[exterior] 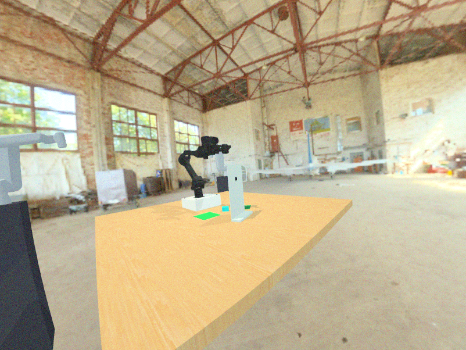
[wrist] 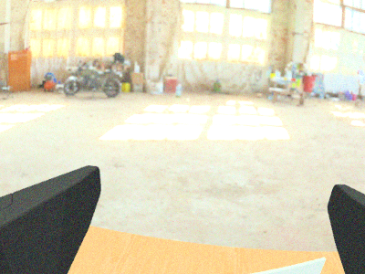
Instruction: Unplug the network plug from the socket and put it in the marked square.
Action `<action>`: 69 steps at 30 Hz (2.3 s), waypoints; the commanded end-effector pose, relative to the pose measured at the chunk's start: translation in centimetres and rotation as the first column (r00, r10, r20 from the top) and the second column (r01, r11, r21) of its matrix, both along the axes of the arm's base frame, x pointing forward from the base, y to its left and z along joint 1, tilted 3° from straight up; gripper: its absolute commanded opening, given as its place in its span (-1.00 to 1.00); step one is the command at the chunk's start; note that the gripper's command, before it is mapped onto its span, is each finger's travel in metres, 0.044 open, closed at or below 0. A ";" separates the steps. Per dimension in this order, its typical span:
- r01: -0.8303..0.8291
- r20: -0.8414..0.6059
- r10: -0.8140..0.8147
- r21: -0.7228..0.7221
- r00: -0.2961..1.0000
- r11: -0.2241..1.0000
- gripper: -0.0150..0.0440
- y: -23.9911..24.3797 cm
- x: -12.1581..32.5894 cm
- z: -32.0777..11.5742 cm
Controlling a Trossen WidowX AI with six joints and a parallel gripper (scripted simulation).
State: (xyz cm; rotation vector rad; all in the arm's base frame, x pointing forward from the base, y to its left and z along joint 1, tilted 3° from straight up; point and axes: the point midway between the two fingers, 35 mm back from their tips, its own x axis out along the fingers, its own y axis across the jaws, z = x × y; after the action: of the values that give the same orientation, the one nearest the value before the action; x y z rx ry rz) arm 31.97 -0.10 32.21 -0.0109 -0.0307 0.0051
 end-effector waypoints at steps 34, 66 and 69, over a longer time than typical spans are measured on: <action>-0.103 -0.133 0.363 0.821 0.922 0.562 0.04 -6.9 1.0 -14.1; 0.051 -0.059 0.542 0.998 0.838 0.030 0.04 -8.3 -1.6 -19.6; 0.047 -0.055 0.542 0.998 0.838 0.029 0.04 -7.9 -0.4 -19.6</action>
State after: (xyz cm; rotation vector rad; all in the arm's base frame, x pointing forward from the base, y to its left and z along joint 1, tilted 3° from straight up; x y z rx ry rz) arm 30.22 -8.38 12.56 1.5015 0.4647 0.3871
